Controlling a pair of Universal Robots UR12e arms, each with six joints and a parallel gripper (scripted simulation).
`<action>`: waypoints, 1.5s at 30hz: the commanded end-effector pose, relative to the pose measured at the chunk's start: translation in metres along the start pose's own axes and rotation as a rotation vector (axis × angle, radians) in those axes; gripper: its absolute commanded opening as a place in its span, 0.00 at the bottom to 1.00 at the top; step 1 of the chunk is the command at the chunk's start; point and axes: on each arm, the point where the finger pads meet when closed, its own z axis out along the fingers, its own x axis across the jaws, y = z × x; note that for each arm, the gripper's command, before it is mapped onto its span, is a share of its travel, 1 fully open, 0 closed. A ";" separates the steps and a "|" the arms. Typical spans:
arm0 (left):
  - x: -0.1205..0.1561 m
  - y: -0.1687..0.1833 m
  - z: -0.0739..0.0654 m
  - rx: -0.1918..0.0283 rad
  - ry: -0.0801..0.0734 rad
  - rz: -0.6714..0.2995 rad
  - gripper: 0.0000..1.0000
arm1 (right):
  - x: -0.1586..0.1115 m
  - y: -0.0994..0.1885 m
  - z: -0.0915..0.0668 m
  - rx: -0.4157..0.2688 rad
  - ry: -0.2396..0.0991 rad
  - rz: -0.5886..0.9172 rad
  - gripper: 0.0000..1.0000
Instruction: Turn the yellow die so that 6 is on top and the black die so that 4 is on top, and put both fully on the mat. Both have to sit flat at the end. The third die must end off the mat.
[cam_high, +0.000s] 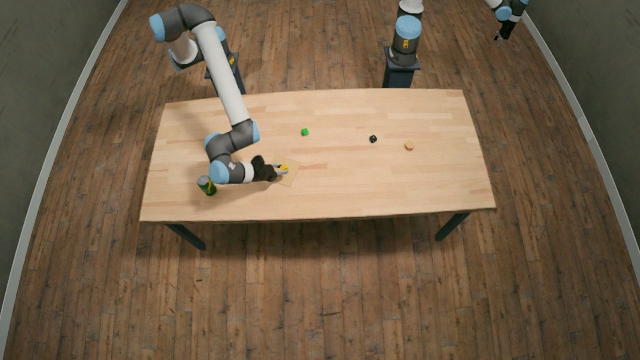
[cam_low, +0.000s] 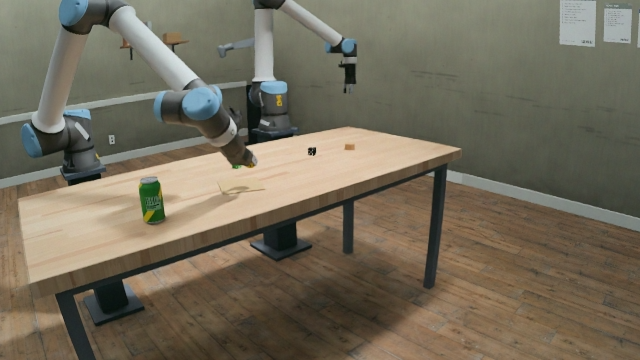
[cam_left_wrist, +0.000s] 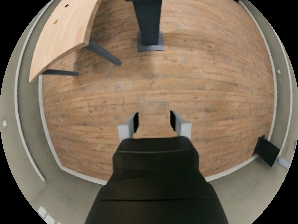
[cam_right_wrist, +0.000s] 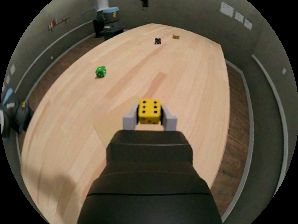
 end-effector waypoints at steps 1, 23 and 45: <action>0.000 0.001 -0.001 -0.002 0.000 0.000 1.00 | 0.001 0.000 0.000 0.000 0.002 -0.002 0.57; 0.000 0.001 -0.001 -0.002 0.000 0.000 1.00 | 0.001 0.020 0.020 0.000 0.002 -0.002 0.57; 0.000 0.001 -0.001 -0.002 0.000 0.000 1.00 | 0.001 0.039 0.039 0.000 0.002 -0.002 0.57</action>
